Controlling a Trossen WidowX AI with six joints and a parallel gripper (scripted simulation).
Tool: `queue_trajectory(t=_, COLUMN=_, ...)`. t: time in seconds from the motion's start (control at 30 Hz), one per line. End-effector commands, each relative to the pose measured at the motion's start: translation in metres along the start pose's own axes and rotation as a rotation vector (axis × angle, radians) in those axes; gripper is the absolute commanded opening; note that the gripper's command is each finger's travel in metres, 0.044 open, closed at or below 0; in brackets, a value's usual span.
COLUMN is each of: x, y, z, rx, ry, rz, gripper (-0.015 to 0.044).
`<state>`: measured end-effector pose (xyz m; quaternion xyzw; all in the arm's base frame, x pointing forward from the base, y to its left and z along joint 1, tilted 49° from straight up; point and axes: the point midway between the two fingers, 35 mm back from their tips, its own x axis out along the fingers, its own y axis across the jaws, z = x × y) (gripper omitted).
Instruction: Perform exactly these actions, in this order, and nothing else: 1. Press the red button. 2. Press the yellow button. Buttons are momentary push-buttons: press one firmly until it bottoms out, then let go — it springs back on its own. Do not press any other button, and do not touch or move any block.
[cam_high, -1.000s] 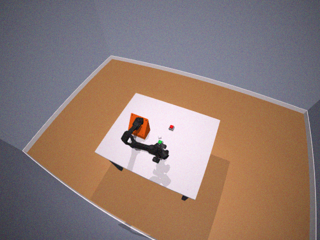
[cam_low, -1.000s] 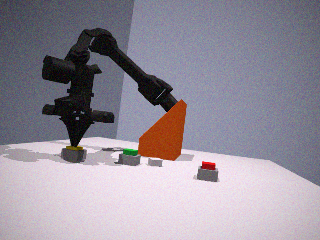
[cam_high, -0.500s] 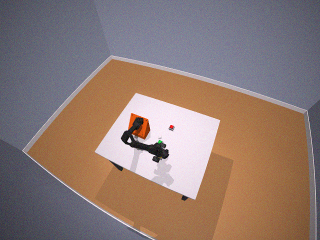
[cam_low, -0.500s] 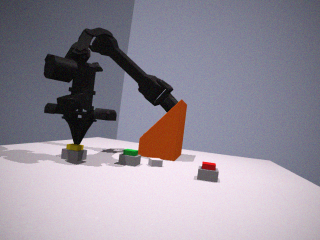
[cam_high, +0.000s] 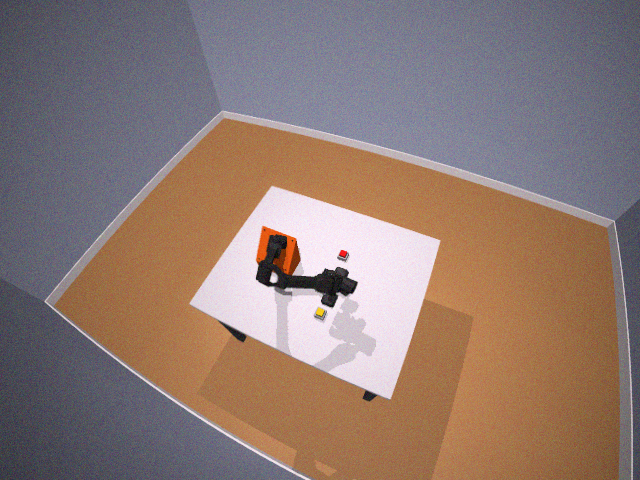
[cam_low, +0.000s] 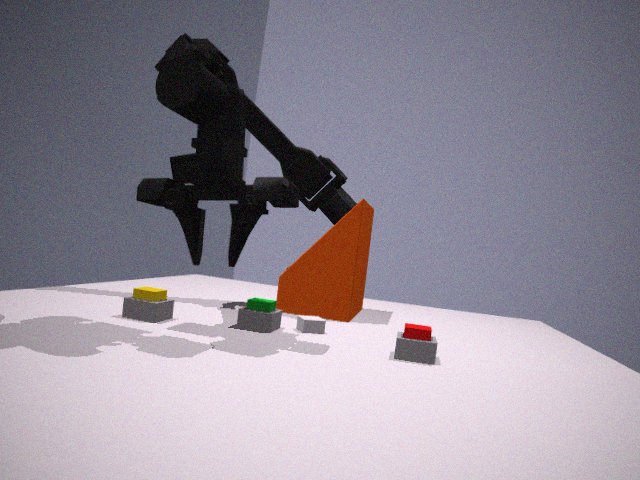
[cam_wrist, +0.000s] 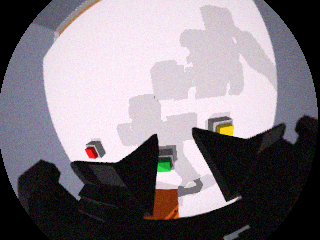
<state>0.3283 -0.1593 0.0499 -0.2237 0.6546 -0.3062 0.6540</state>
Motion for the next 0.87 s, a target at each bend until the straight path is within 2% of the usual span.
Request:
queue_trajectory(t=0.0, x=-0.011, y=0.07, z=0.009, rx=-0.006, ry=-0.004, rz=0.046, gripper=0.0309)
queue_trajectory(t=0.13, x=-0.02, y=0.137, z=0.002, rx=-0.012, ry=0.009, rz=0.064, gripper=0.04)
queue_trajectory(t=0.33, x=-0.028, y=0.229, z=-0.032, rx=-0.019, ry=0.034, rz=0.04, gripper=0.04)
queue_trajectory(t=0.53, x=-0.025, y=0.306, z=-0.092, rx=-0.008, ry=0.04, rz=-0.047, gripper=0.04)
queue_trajectory(t=0.83, x=-0.023, y=0.316, z=-0.104, rx=-0.004, ry=0.036, rz=-0.067, gripper=0.04)
